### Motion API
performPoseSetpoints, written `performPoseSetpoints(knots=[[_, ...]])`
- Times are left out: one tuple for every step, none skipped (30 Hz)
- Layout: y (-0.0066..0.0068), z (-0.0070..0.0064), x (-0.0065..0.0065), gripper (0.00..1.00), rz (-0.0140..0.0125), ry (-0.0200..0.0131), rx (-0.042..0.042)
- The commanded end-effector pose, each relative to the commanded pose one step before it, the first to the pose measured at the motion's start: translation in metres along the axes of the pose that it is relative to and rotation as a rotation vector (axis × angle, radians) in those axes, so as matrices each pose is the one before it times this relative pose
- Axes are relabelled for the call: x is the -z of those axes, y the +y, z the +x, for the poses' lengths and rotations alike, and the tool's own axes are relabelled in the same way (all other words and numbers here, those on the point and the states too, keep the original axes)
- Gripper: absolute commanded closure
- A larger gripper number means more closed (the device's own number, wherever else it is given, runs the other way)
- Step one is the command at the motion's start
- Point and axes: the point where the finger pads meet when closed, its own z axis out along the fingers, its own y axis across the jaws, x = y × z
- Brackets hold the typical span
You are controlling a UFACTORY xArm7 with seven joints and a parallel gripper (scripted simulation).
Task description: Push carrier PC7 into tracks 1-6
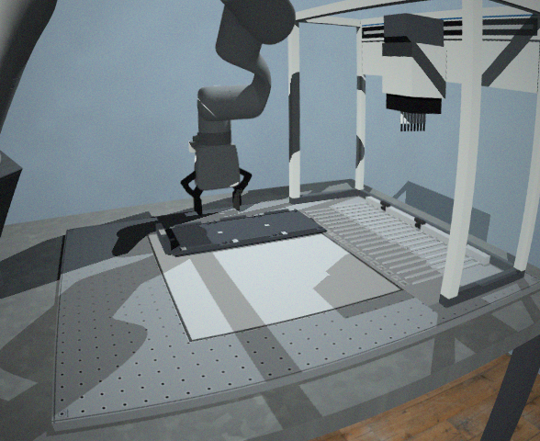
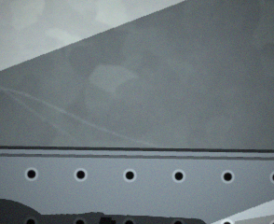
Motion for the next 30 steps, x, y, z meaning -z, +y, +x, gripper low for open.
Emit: performPoseSetpoints(knots=[[0.00147, 0.00236, 0.00917, 0.0, -0.0034, 0.00478, 0.00026], [0.0, 0.00001, 0.00167, 0.0, 0.0, 0.0, 0.00001], [0.0, 0.00001, 0.00167, 0.0, 0.0, 0.0, 0.00001], [0.0, 0.00001, 0.00167, 0.0, 0.0, 0.0, 0.00001], [0.0, 0.0, 0.00167, 0.0, 0.0, 0.0, 0.00001], [0.0, 0.0, 0.0, 0.0, 0.0, 0.0, 0.0], [0.0, 0.0, 0.0, 0.0, 0.0, 0.0, 0.0], [0.0, 0.0, 0.00167, 0.0, 0.0, 0.0, 0.00001], [0.0, 0.00001, 0.00167, 0.0, 0.0, 0.0, 0.0], [0.0, 0.00001, 0.00167, 0.0, -0.00001, 0.0, 0.0], [0.0, 0.00001, 0.00167, 0.0, -0.00001, 0.0, 0.0], [0.0, 0.0, 0.00167, 0.0, -0.00001, 0.0, 0.0], [0.0, 0.0, 0.00167, 0.0, -0.00001, 0.0, 0.0], [0.0, 0.0, 0.00167, 0.0, -0.00001, 0.0, 0.0], [0.0, 0.0, 0.00167, 0.0, -0.00001, 0.0, 0.0], [0.0, 0.0, 0.00167, 0.0, 0.0, 0.0, 0.0], [0.0, 0.0, 0.00167, 0.0, 0.0, 0.0, 0.0], [0.0, 0.0, 0.00167, 0.0, -0.00001, 0.0, 0.0], [0.0, 0.0, 0.00167, 0.0, -0.00001, 0.0, 0.0], [0.0, 0.0, 0.00167, 0.0, -0.00001, 0.0, 0.0], [0.0, 0.0, 0.00167, 0.0, -0.00001, 0.0, 0.0], [0.0, 0.0, 0.00167, 0.0, -0.00001, 0.0, 0.0], [0.0, 0.0, 0.0, 0.0, 0.0, 0.0, 0.0], [0.0, 0.0, 0.0, 0.0, 0.0, 0.0, 0.0], [0.0, 0.0, 0.00167, 0.0, 0.0, 0.0, 0.0], [0.0, 0.0, 0.00167, 0.0, -0.00001, 0.0, 0.0], [0.0, 0.0, 0.00167, 0.0, -0.00001, 0.0, 0.0], [0.0, 0.0, 0.00167, 0.0, -0.00001, 0.0, 0.0], [0.0, 0.0, 0.00167, 0.0, -0.00001, 0.0, 0.0], [0.0, 0.0, 0.00167, 0.0, -0.00001, 0.0, 0.0]])
